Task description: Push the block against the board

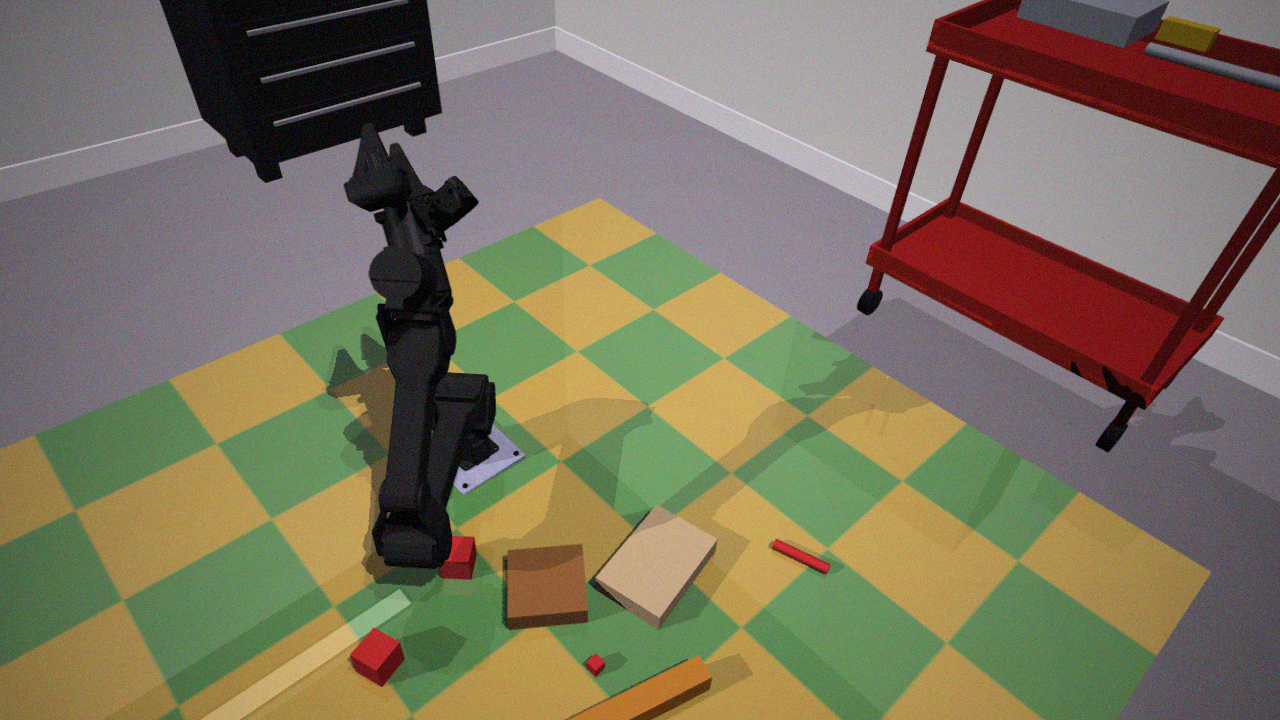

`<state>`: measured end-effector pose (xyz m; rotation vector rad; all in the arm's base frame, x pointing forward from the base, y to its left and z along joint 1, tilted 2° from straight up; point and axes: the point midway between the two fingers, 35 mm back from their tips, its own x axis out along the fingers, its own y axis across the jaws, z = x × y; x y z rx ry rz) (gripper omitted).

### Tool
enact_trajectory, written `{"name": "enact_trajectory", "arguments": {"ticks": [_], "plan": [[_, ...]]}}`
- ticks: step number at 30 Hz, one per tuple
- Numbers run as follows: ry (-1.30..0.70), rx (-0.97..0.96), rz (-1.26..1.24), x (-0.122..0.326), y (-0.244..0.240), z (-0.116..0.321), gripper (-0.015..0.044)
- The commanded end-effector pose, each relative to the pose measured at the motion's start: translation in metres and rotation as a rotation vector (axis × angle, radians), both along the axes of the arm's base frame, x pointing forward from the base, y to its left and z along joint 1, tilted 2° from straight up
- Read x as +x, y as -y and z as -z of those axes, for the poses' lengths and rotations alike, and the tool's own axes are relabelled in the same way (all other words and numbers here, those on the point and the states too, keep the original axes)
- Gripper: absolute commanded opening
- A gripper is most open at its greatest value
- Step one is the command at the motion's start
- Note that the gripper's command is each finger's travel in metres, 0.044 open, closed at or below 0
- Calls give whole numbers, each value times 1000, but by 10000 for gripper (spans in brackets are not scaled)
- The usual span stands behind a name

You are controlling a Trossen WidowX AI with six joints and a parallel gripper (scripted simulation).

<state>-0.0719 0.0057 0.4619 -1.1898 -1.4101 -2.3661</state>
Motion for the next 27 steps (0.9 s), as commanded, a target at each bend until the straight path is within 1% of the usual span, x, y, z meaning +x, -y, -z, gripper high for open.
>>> {"name": "enact_trajectory", "arguments": {"ticks": [1,5,15,27], "plan": [[0,0,0,0,0,0,374],[22,-12,46,-4,-8,0,269],[154,-111,343,-18,-68,3,6],[294,-266,690,-2,-144,16,0]]}}
